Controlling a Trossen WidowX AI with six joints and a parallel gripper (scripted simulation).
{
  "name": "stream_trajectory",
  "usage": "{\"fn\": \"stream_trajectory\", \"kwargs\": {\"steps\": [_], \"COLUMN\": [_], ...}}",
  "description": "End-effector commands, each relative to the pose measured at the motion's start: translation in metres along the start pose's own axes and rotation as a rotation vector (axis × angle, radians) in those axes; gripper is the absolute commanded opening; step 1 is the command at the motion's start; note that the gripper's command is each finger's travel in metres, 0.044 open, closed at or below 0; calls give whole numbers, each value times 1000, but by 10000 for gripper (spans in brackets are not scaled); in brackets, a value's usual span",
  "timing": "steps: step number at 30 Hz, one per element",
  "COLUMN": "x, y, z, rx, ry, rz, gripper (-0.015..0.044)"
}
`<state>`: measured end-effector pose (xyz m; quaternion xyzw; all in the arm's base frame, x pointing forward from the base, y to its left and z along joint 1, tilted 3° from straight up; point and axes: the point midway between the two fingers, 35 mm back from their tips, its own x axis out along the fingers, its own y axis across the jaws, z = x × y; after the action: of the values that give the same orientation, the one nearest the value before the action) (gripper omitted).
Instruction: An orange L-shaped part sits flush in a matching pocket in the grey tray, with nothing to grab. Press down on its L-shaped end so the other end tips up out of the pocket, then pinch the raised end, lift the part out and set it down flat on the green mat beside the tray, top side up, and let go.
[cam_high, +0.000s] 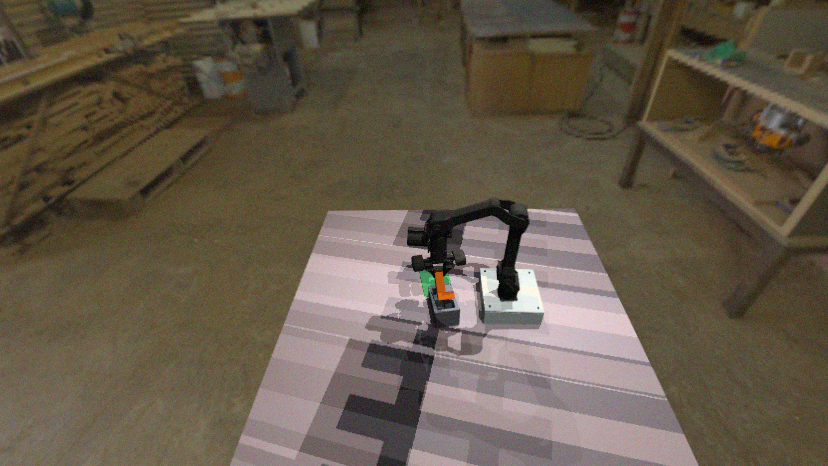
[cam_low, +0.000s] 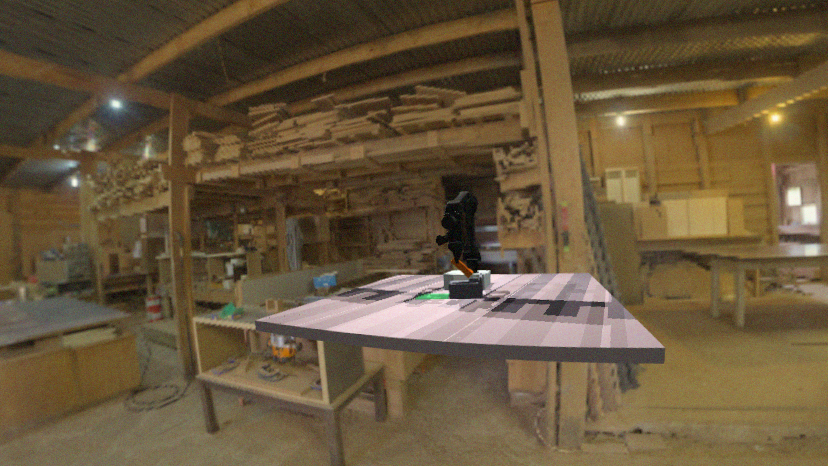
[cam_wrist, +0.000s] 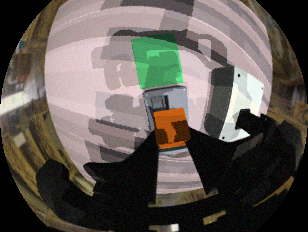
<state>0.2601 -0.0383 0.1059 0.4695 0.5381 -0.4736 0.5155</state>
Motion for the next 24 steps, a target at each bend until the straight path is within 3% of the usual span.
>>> {"fn": "stream_trajectory", "kwargs": {"steps": [1, 24], "x": [0, -1], "y": [0, -10], "z": [17, 112], "rx": [-1, -1], "ry": [-3, -10], "rz": [6, 5], "gripper": [0, 0]}}
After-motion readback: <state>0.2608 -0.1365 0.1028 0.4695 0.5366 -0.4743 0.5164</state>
